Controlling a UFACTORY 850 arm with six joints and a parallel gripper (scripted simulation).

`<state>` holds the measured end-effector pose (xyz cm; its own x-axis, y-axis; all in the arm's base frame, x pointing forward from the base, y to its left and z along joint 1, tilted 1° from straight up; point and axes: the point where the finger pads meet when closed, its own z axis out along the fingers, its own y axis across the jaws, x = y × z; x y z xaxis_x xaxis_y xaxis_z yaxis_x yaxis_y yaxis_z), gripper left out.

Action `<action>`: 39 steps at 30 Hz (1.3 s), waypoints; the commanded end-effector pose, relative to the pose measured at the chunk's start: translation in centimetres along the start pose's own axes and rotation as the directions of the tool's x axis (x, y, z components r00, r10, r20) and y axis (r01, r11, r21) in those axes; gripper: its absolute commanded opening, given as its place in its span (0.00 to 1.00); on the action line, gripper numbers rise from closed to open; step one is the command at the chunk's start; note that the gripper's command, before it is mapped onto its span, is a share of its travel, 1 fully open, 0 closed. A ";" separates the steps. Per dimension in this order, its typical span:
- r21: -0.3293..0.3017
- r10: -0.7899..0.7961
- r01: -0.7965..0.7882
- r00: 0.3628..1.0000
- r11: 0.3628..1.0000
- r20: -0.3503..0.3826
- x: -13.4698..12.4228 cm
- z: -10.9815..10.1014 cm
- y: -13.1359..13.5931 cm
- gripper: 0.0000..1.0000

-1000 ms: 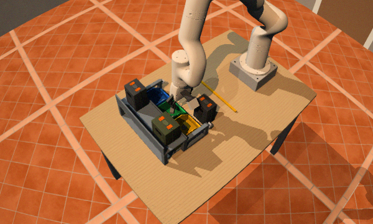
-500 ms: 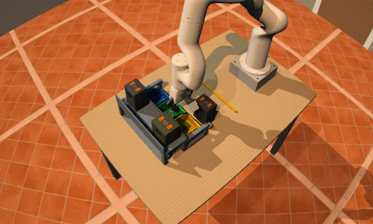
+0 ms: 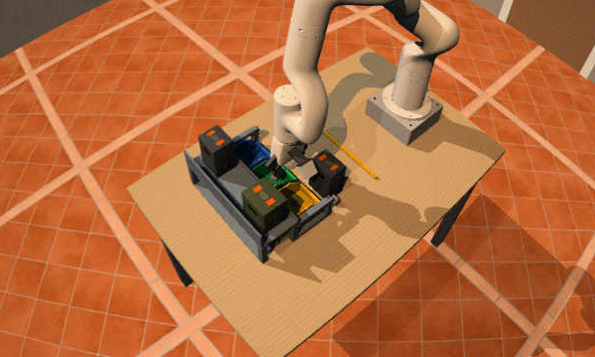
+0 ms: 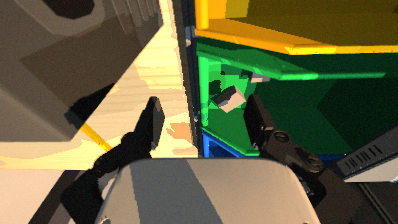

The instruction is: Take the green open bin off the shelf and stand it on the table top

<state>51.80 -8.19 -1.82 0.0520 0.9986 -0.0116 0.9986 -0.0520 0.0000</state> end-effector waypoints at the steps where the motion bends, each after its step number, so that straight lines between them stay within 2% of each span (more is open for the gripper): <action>1: -0.002 0.000 0.000 1.000 1.000 0.000 0.0 -0.4 0.1 1.00; 39: -0.002 0.000 0.000 1.000 1.000 0.000 0.0 -0.9 0.1 1.00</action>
<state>51.85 -8.19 -0.97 0.0520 0.9986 -0.0117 0.9986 -0.0520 0.0003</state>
